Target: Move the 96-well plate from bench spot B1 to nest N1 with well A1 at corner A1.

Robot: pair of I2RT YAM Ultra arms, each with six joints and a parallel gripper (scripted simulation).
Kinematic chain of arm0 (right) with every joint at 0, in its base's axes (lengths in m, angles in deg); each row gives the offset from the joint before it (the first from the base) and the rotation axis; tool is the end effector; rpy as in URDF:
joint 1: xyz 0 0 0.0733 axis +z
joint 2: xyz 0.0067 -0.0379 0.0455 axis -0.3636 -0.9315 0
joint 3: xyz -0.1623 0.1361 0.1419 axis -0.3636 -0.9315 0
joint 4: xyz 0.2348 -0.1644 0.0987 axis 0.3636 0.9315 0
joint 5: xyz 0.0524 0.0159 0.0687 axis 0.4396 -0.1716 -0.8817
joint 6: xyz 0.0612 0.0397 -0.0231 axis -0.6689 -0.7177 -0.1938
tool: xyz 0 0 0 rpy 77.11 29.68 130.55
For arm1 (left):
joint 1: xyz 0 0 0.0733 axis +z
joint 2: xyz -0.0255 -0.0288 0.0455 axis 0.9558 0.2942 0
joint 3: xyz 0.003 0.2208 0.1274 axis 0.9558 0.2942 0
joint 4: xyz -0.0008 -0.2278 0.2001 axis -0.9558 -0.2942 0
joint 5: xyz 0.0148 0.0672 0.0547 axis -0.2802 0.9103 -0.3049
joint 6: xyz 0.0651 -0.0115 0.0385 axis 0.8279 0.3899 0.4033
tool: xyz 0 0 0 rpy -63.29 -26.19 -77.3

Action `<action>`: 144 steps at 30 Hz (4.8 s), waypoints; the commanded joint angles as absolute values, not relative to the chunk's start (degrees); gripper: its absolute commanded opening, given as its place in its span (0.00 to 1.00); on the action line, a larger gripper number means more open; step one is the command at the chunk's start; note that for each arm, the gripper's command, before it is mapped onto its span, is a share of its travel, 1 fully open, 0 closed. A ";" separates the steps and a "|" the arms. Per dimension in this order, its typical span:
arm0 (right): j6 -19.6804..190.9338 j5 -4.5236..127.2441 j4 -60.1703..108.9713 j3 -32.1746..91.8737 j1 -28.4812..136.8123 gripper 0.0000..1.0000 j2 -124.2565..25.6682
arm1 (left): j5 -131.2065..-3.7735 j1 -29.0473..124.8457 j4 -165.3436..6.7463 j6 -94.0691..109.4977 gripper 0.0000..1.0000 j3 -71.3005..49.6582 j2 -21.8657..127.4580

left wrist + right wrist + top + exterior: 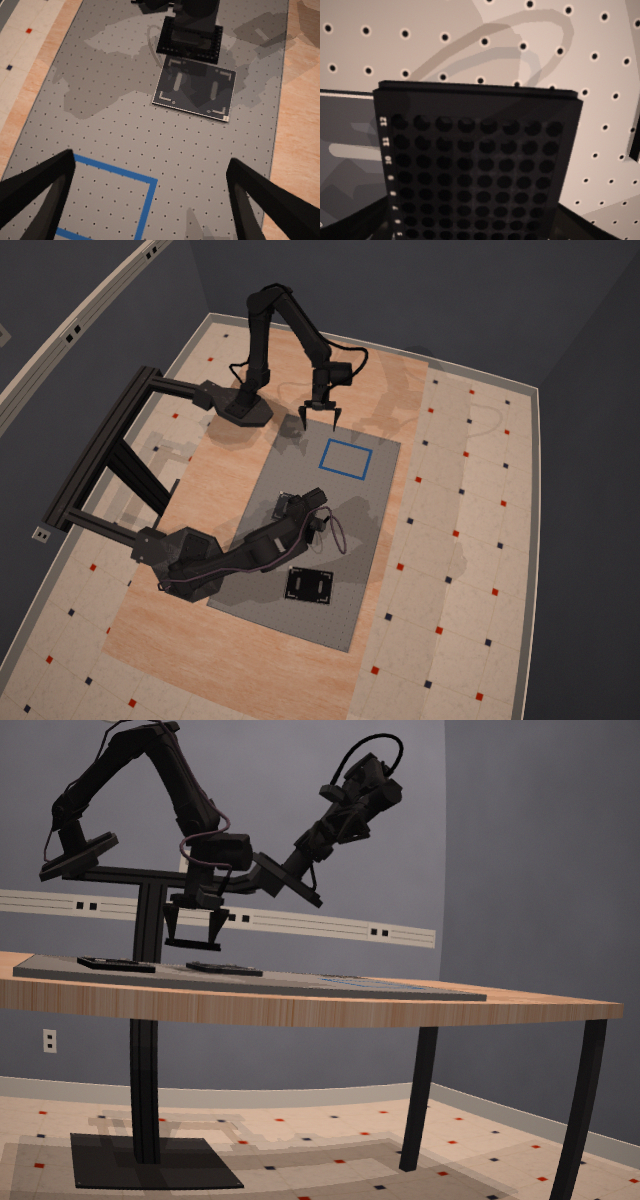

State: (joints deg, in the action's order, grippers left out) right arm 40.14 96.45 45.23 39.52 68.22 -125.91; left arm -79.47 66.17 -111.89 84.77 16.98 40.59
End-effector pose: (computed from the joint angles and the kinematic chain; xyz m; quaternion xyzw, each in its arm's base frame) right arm 0.2552 0.2256 -0.1963 -0.0422 0.9572 -0.2635 0.1116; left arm 0.2881 -0.0492 0.1587 0.6551 0.7050 0.0355 0.2693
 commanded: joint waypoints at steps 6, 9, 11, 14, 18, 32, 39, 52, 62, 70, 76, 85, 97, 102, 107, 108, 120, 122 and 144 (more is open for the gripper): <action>56.87 99.88 37.12 28.43 56.53 0.81 -112.07 | -63.27 50.62 -85.10 57.74 1.00 18.05 56.33; 59.84 99.27 36.06 26.65 53.95 0.81 -109.72 | -59.79 46.44 -80.47 52.95 1.00 18.48 59.57; 61.88 98.85 34.95 25.43 52.54 0.81 -108.27 | -55.89 42.21 -75.94 49.55 1.00 19.14 62.04; 66.03 98.36 34.25 23.63 48.43 0.81 -105.04 | -51.45 35.40 -69.53 42.56 1.00 20.20 66.25; 69.52 97.86 35.49 22.33 43.87 0.81 -101.60 | -45.42 25.71 -60.95 34.49 1.00 21.42 72.21; 80.05 97.43 34.45 22.34 41.24 0.81 -99.48 | -36.58 10.45 -49.84 27.54 1.00 21.98 82.37; 79.28 97.28 34.93 22.07 41.16 0.81 -99.36 | -36.47 10.78 -49.64 27.58 1.00 21.80 81.95; 80.37 97.08 32.79 23.91 42.26 0.81 -100.43 | -36.46 10.78 -49.60 27.59 1.00 21.80 81.97; 80.36 97.23 32.86 23.81 41.80 0.81 -101.64 | -36.45 10.78 -49.60 27.59 1.00 21.80 81.97; 81.82 97.11 30.08 23.66 40.25 0.81 -101.82 | -36.45 10.78 -49.60 27.59 1.00 21.80 81.97; 81.86 97.10 29.95 23.66 40.60 0.81 -101.89 | -36.45 10.78 -49.60 27.59 1.00 21.80 81.97; 80.69 97.25 31.20 23.64 40.52 0.81 -102.00 | -36.45 10.78 -49.60 27.59 1.00 21.80 81.97; 81.07 97.48 31.26 23.54 40.37 0.81 -102.16 | -36.45 10.78 -49.60 27.59 1.00 21.80 81.97; 79.48 97.80 34.10 23.25 41.21 0.81 -100.65 | -36.45 10.78 -49.60 27.59 1.00 21.80 81.97; 79.65 97.86 33.80 22.43 41.93 0.81 -99.34 | -36.45 10.78 -49.60 27.59 1.00 21.80 81.97; 79.74 97.81 33.51 22.43 41.94 0.81 -99.32 | -36.45 10.78 -49.60 27.59 1.00 21.80 81.97; 79.38 98.22 34.81 22.65 41.13 0.81 -99.83 | -36.45 10.78 -49.60 27.59 1.00 21.80 81.97; 78.78 98.22 34.44 21.89 41.94 0.81 -99.15 | -36.45 10.78 -49.60 27.59 1.00 21.80 81.97; 81.20 98.14 30.78 23.03 40.49 0.81 -101.20 | -36.45 10.78 -49.60 27.59 1.00 21.80 81.97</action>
State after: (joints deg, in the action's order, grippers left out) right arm 80.29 97.58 32.77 22.84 39.87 -102.91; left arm -36.63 11.60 -50.80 28.12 22.05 82.14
